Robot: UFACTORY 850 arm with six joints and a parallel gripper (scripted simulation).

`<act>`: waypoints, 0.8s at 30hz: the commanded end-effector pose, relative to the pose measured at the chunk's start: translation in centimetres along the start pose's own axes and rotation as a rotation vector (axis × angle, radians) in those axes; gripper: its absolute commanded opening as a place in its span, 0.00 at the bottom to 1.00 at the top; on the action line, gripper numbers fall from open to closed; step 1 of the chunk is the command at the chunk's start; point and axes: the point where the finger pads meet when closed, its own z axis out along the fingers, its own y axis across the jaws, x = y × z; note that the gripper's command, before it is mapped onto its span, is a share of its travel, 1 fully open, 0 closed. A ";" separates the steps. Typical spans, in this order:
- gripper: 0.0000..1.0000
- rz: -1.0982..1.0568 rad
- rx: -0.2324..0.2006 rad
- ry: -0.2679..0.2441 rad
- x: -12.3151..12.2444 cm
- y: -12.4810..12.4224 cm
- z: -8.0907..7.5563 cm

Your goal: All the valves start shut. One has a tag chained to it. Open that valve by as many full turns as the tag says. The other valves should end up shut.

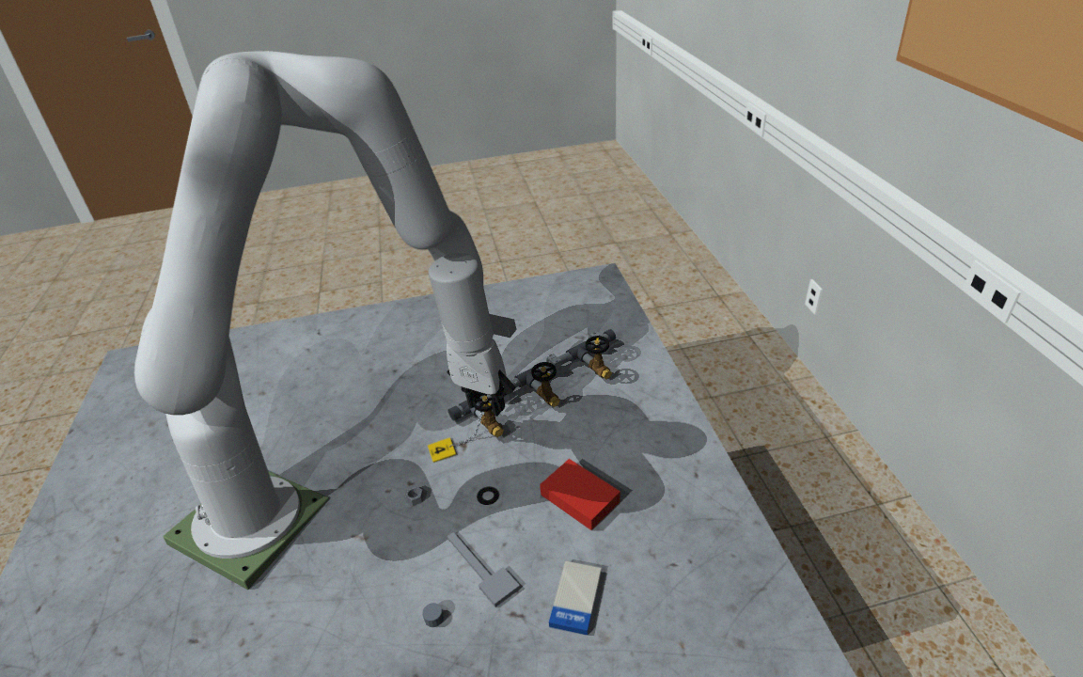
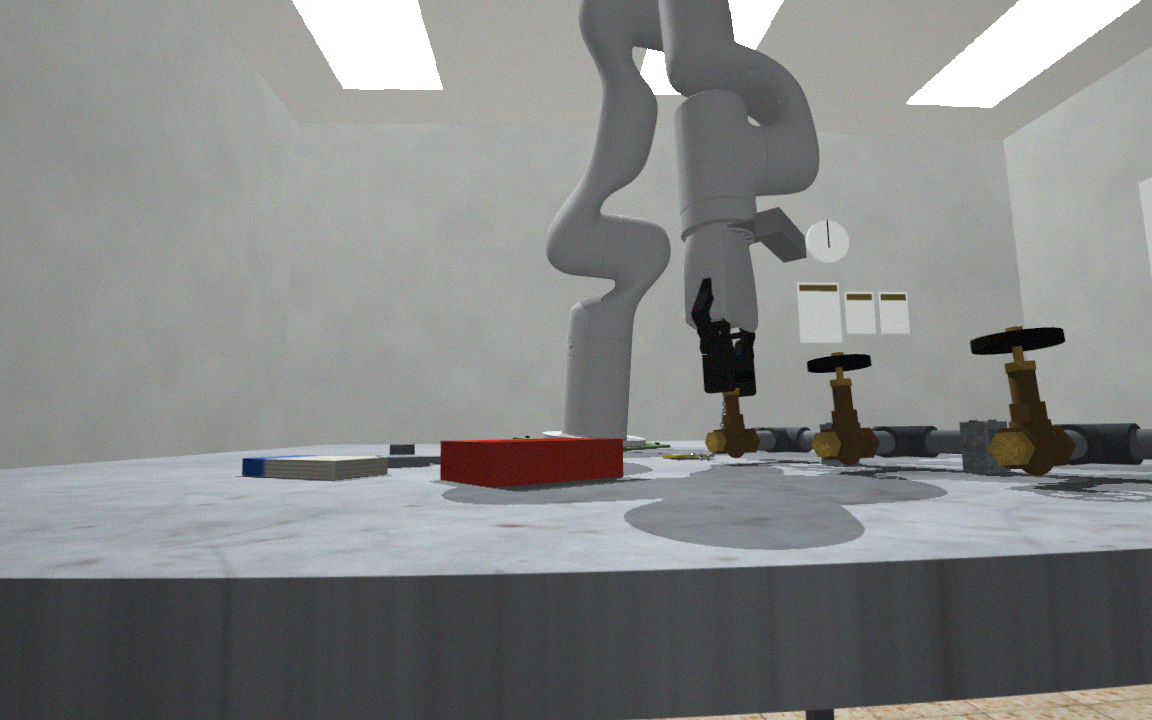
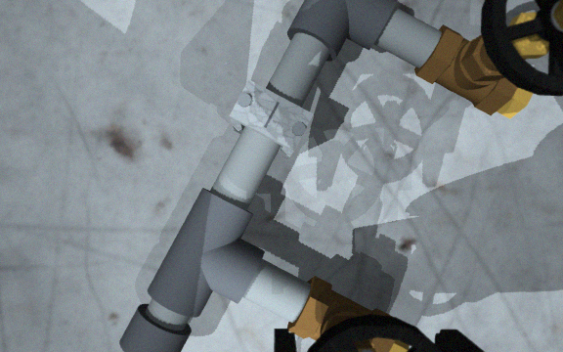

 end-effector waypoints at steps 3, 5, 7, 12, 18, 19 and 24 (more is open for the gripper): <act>0.00 -0.001 0.008 0.011 0.0 0.1 -0.1; 0.00 -0.001 0.008 0.011 0.0 0.1 -0.1; 0.00 -0.001 0.008 0.011 0.0 0.1 -0.1; 1.00 -0.001 0.008 0.011 0.0 0.1 -0.1; 1.00 -0.001 0.008 0.011 0.0 0.1 -0.1; 1.00 -0.001 0.008 0.011 0.0 0.1 -0.1; 1.00 -0.001 0.008 0.011 0.0 0.1 -0.1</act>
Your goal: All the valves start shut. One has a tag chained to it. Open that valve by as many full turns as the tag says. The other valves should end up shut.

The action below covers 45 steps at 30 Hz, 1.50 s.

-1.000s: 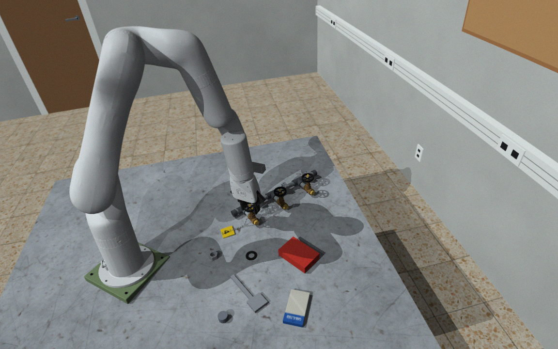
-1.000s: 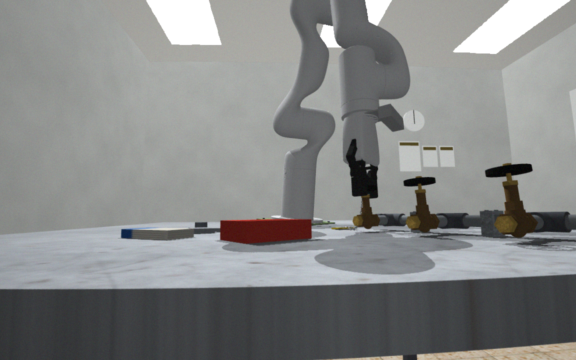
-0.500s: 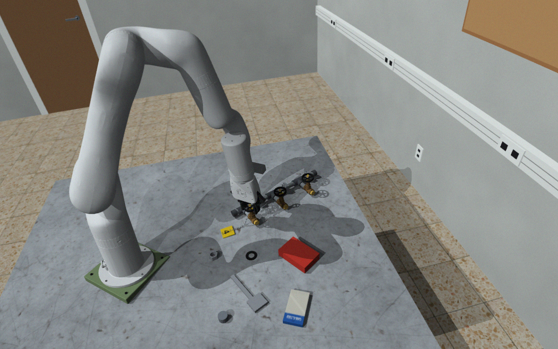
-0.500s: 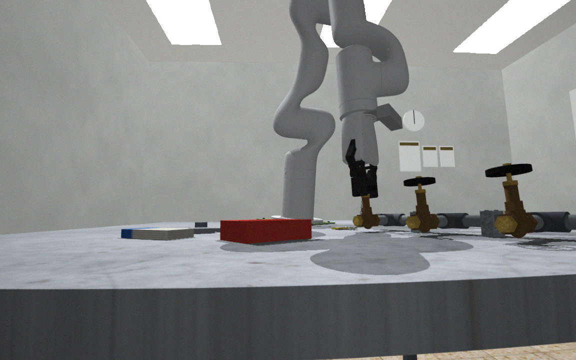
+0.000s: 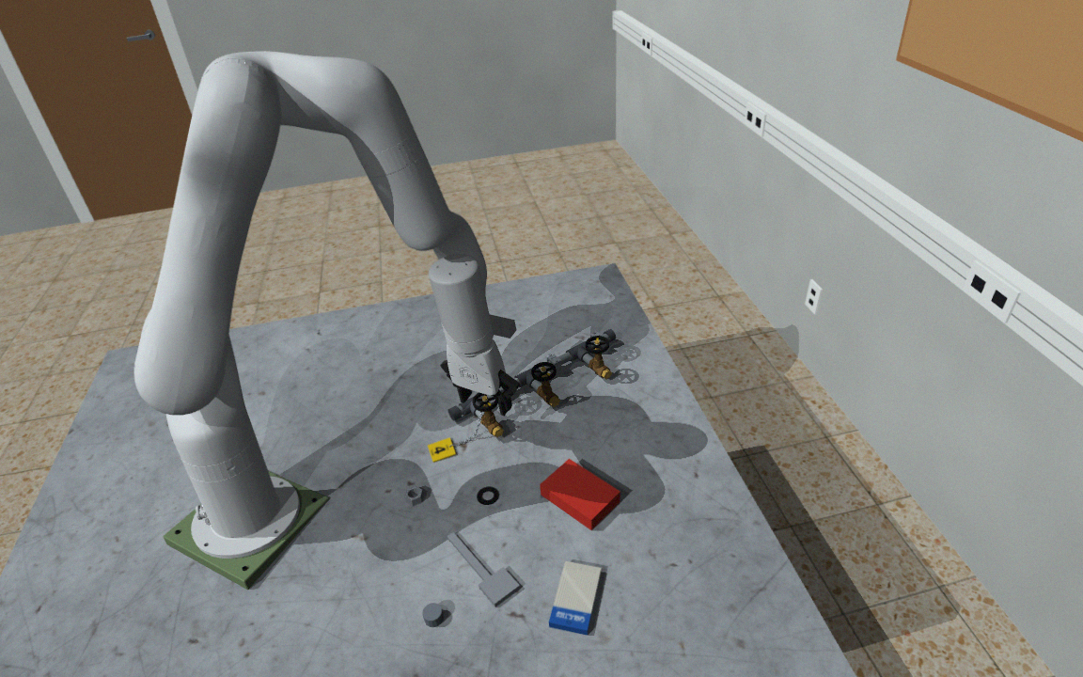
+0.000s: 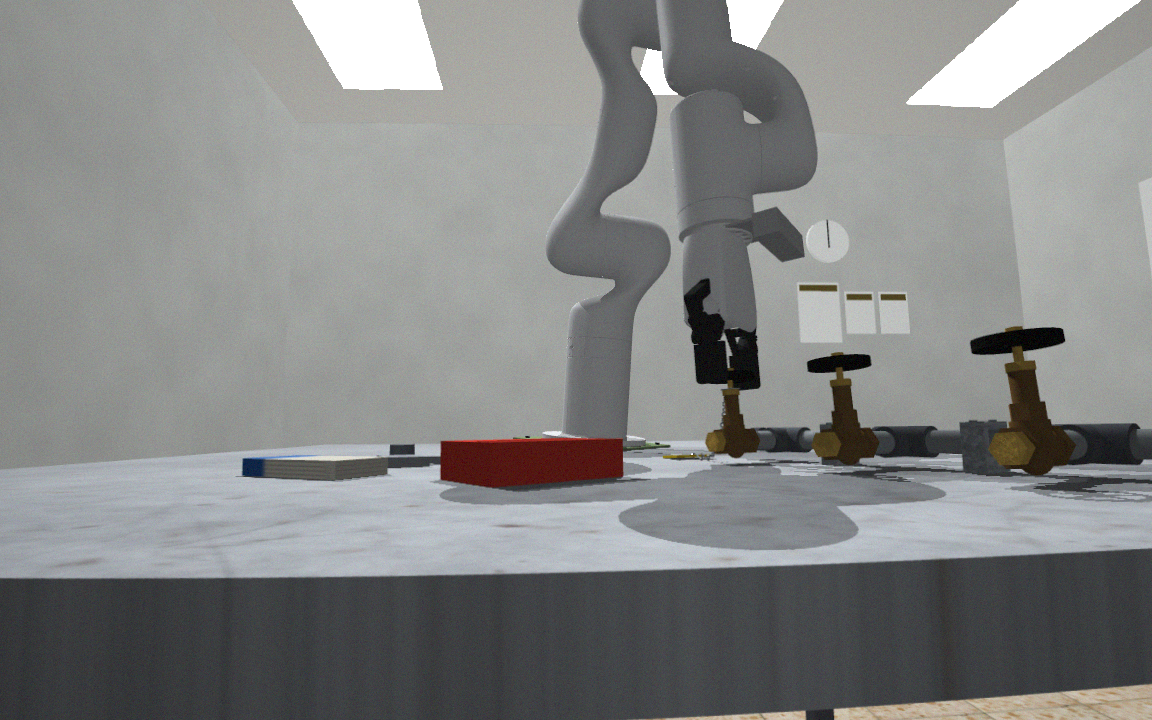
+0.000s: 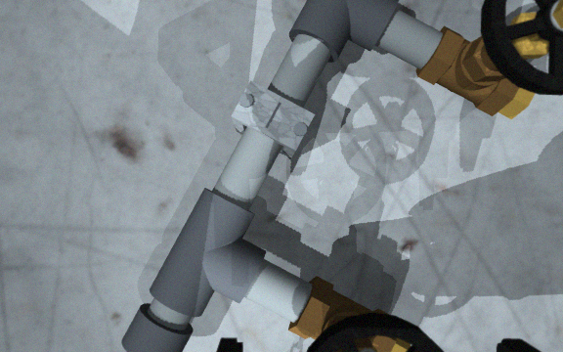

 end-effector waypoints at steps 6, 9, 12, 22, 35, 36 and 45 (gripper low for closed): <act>1.00 0.000 -0.001 0.002 0.1 0.1 -0.1; 1.00 0.000 -0.001 0.002 0.1 0.1 -0.1; 1.00 0.009 -0.001 0.002 0.1 0.1 -0.1; 1.00 0.189 -0.001 0.002 0.1 0.1 -0.1; 1.00 0.700 0.005 0.011 0.1 0.1 -0.1; 1.00 0.828 0.006 0.012 0.1 0.1 -0.1; 1.00 1.196 0.021 0.033 0.1 0.1 -0.1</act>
